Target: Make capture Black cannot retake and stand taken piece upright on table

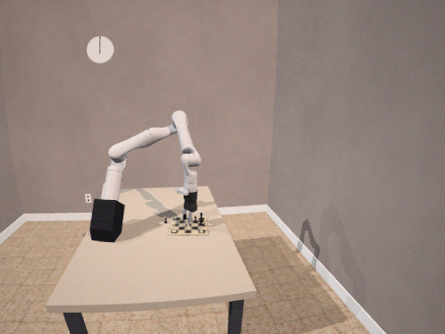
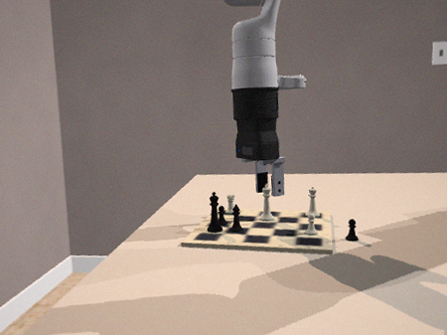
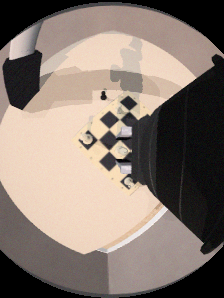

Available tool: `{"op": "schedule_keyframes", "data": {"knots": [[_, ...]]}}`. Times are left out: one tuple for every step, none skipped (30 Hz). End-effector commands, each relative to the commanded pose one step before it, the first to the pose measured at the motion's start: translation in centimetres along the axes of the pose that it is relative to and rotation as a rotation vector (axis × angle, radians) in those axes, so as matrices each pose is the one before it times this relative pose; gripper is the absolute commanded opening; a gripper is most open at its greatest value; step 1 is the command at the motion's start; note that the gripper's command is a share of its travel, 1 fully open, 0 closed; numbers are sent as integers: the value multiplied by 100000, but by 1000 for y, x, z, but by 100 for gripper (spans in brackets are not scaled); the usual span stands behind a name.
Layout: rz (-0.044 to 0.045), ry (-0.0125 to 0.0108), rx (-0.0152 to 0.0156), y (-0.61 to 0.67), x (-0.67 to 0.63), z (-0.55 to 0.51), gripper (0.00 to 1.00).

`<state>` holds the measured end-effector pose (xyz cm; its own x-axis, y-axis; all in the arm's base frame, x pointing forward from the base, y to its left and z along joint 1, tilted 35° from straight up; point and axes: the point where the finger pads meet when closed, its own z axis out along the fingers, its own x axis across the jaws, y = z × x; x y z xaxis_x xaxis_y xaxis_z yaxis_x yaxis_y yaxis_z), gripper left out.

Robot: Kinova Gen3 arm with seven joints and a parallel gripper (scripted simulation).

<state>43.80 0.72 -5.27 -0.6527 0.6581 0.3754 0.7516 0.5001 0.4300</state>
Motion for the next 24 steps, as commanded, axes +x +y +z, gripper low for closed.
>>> {"op": "schedule_keyframes", "data": {"knots": [[-314, -1377, -1014, 440, -376, -1773, 79], [0, 0, -1, 0, 0, -555, 79], [0, 0, 0, 0, 0, -561, 79], [0, 0, 0, 0, 0, -557, 79], [0, 0, 0, 0, 0, 0, 79], [0, 0, 0, 0, 0, 0, 79], [0, 0, 0, 0, 0, -544, 79], [0, 0, 0, 0, 0, -521, 79], [0, 0, 0, 0, 0, -490, 79], [0, 0, 0, 0, 0, -451, 79], [0, 0, 0, 0, 0, -407, 79], [0, 0, 0, 0, 0, -356, 79], [-1, 0, -1, 1, 0, -302, 79], [1, 0, 1, -1, 1, -248, 79], [-1, 0, -1, 1, -1, -192, 79], [0, 0, 0, 0, 0, -139, 79], [0, 0, 1, 0, 0, -91, 79], [0, 0, 1, 0, 0, -50, 79], [0, 0, 0, 0, 0, -20, 79], [0, 0, 0, 0, 0, -3, 79], [0, 0, 0, 0, 0, 0, 100], [0, 0, 0, 0, 0, 0, 100], [0, 0, 0, 0, 0, 0, 100], [0, 0, 0, 0, 0, 0, 100]]}}
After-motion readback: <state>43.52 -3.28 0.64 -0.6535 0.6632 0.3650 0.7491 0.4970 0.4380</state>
